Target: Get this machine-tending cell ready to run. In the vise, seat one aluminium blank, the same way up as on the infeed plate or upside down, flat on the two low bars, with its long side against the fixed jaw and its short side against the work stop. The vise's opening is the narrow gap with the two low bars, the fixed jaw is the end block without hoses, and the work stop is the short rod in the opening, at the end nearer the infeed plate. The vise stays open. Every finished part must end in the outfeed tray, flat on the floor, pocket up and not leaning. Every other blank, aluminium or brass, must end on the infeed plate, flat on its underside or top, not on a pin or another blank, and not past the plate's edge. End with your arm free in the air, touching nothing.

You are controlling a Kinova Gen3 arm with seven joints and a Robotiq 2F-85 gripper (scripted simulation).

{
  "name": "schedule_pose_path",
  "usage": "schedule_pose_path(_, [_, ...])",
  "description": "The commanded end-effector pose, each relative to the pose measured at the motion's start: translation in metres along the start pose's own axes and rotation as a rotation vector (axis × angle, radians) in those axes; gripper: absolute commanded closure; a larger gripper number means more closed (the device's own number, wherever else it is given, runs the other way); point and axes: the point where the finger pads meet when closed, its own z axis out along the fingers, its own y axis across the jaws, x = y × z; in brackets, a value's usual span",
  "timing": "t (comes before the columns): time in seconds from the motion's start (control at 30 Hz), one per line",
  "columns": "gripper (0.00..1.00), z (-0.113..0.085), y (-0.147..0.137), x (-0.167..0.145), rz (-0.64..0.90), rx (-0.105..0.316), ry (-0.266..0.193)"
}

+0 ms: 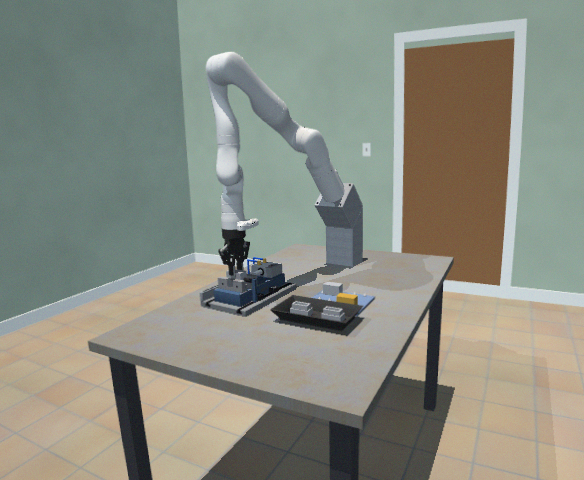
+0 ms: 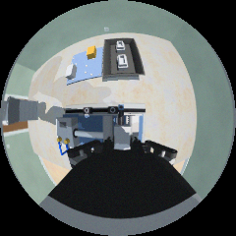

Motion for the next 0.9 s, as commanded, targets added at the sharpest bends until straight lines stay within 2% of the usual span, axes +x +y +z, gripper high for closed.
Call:
schedule_pose_path(0.0, [1.00,-0.0005,0.0005,-0.0002,0.000,-0.001,0.000])
schedule_pose_path(0.33, [1.00,-0.0005,0.0005,-0.0002,0.000,-0.001,0.000])
schedule_pose_path(0.37, [0.33,-0.0005,0.0005,-0.0002,0.000,-0.001,0.000])
schedule_pose_path(0.87, [0.33,-0.0005,0.0005,-0.0002,0.000,-0.001,0.000])
